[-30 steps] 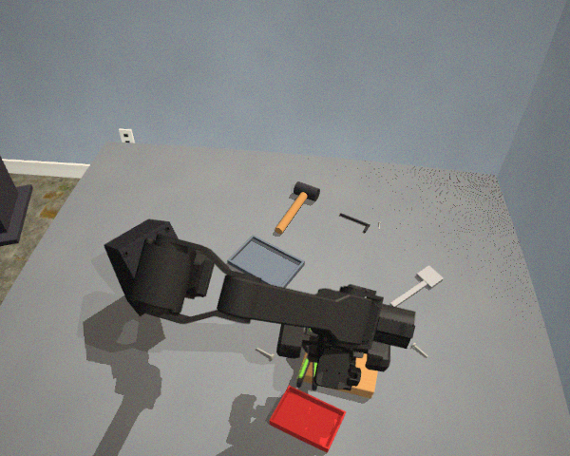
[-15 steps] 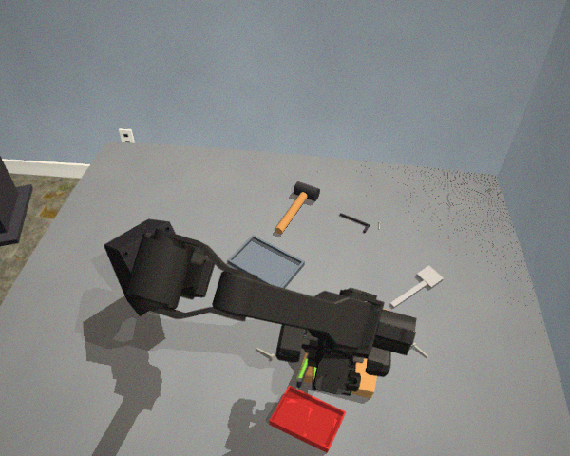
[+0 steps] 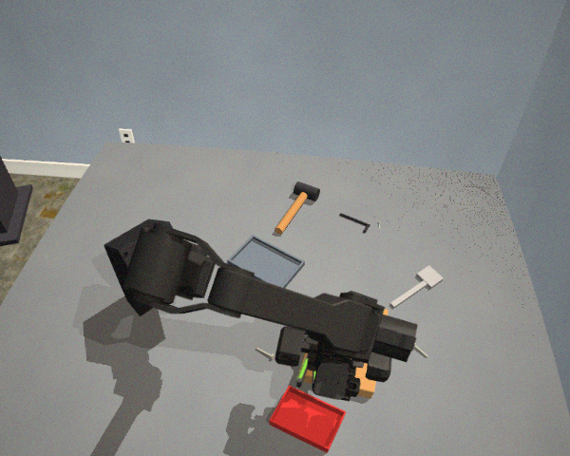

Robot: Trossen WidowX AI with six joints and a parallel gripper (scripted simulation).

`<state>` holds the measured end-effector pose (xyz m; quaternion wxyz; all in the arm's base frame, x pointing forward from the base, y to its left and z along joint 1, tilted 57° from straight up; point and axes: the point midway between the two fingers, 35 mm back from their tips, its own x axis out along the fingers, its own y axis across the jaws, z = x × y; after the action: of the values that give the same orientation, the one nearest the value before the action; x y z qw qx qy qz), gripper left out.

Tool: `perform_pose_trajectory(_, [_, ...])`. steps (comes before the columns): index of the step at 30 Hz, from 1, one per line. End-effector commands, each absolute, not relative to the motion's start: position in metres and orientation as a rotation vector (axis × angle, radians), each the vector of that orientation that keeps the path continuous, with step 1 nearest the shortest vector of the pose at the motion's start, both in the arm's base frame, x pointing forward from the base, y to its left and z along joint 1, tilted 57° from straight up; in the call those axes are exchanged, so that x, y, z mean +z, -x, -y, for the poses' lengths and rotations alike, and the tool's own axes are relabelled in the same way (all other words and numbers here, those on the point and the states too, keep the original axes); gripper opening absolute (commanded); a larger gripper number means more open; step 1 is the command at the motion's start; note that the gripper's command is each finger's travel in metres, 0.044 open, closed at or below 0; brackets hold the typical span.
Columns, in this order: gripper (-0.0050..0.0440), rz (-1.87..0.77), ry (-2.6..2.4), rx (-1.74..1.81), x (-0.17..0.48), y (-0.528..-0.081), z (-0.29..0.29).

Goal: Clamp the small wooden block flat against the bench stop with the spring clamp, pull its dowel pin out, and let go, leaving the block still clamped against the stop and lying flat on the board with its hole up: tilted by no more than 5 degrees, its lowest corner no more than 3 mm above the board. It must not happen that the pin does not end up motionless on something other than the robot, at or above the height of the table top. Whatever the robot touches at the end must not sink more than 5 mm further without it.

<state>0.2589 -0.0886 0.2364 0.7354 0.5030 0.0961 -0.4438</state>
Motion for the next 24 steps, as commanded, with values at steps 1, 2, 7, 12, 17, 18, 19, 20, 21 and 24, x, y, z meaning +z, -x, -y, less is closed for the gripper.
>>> perform_pose_trajectory(1, [0.0, -0.205, -1.112, -0.967, 0.242, -0.257, 0.09])
perform_pose_trajectory(2, [0.0, -0.204, -1.113, -0.967, 0.242, -0.257, 0.091])
perform_pose_trajectory(7, [0.0, -0.2, -1.118, -0.967, 0.245, -0.255, 0.093])
perform_pose_trajectory(12, [0.0, -0.198, -1.12, -0.967, 0.246, -0.254, 0.094])
perform_pose_trajectory(17, [0.0, -0.194, -1.125, -0.967, 0.249, -0.252, 0.096])
perform_pose_trajectory(18, [0.0, -0.193, -1.125, -0.967, 0.249, -0.251, 0.097])
perform_pose_trajectory(19, [0.0, -0.192, -1.126, -0.967, 0.25, -0.251, 0.097])
perform_pose_trajectory(20, [0.0, -0.191, -1.127, -0.967, 0.25, -0.251, 0.098])
perform_pose_trajectory(21, [0.0, -0.191, -1.128, -0.967, 0.251, -0.25, 0.098])
perform_pose_trajectory(24, [0.0, -0.188, -1.13, -0.967, 0.252, -0.249, 0.099])
